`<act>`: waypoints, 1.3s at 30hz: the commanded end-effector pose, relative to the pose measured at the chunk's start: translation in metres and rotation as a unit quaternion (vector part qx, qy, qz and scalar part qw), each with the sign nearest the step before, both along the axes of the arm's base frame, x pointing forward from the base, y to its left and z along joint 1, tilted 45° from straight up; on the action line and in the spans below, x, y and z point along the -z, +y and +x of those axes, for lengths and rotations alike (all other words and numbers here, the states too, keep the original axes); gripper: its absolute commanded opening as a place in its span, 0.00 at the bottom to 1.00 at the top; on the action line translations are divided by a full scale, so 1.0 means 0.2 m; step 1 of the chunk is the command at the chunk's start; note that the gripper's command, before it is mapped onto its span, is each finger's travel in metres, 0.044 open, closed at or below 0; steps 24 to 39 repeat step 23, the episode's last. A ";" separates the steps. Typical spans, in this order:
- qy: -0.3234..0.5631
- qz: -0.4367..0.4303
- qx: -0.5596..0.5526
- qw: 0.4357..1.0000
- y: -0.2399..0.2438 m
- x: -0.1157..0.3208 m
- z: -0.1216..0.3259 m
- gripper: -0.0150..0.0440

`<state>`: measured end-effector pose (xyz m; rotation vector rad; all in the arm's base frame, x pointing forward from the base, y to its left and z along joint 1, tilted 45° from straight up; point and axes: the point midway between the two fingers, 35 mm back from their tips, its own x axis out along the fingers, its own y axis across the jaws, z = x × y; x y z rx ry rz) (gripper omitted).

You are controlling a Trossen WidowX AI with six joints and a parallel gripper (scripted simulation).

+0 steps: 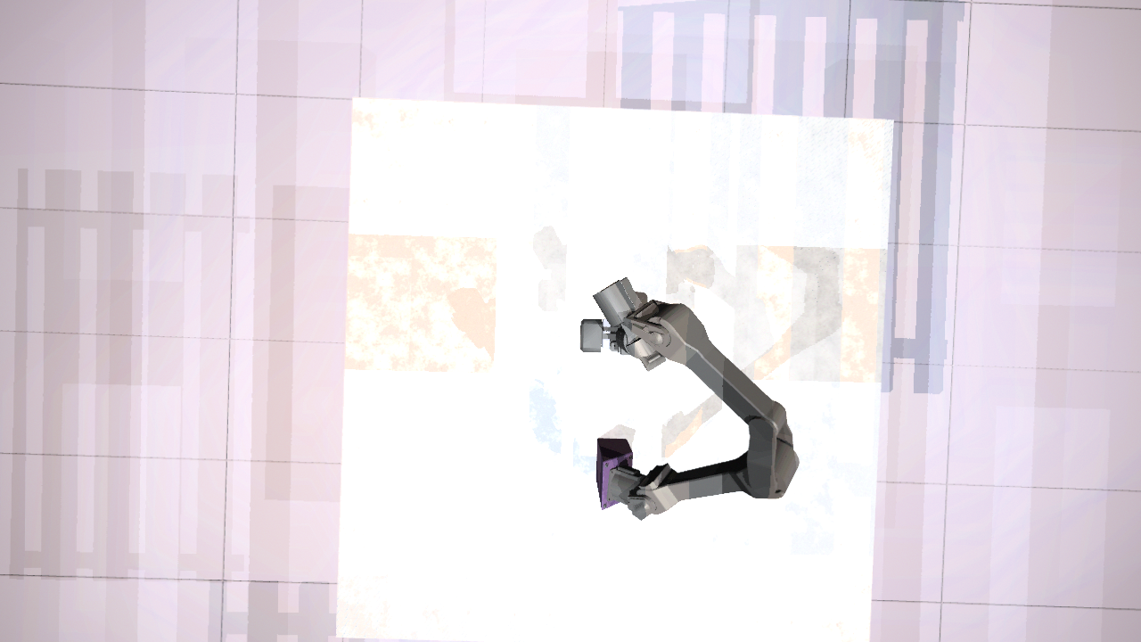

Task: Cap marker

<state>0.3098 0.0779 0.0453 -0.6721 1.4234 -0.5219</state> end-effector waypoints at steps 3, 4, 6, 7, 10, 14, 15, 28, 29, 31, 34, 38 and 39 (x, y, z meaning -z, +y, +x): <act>-0.003 0.004 -0.001 1.000 0.11 -0.11 -0.03 0.25; -0.003 0.004 -0.001 1.000 0.11 -0.11 -0.03 0.30; -0.003 0.004 -0.001 1.000 0.11 -0.11 -0.03 0.39; -0.003 0.004 -0.001 1.000 0.11 -0.11 -0.03 0.43; -0.003 0.004 -0.001 1.000 0.11 -0.11 -0.03 0.57; -0.003 0.004 -0.001 1.000 0.11 -0.11 -0.03 0.74; -0.003 0.004 -0.001 1.000 0.11 -0.11 -0.03 0.79; -0.003 0.004 -0.001 1.000 0.11 -0.11 -0.03 1.00; -0.003 0.004 -0.001 1.000 0.11 -0.11 -0.03 1.00; -0.003 0.004 -0.001 1.000 0.11 -0.11 -0.03 1.00; -0.003 0.004 -0.001 1.000 0.11 -0.11 -0.03 1.00; -0.003 0.004 -0.001 1.000 0.11 -0.11 -0.03 1.00; -0.003 0.004 -0.001 1.000 0.11 -0.11 -0.03 1.00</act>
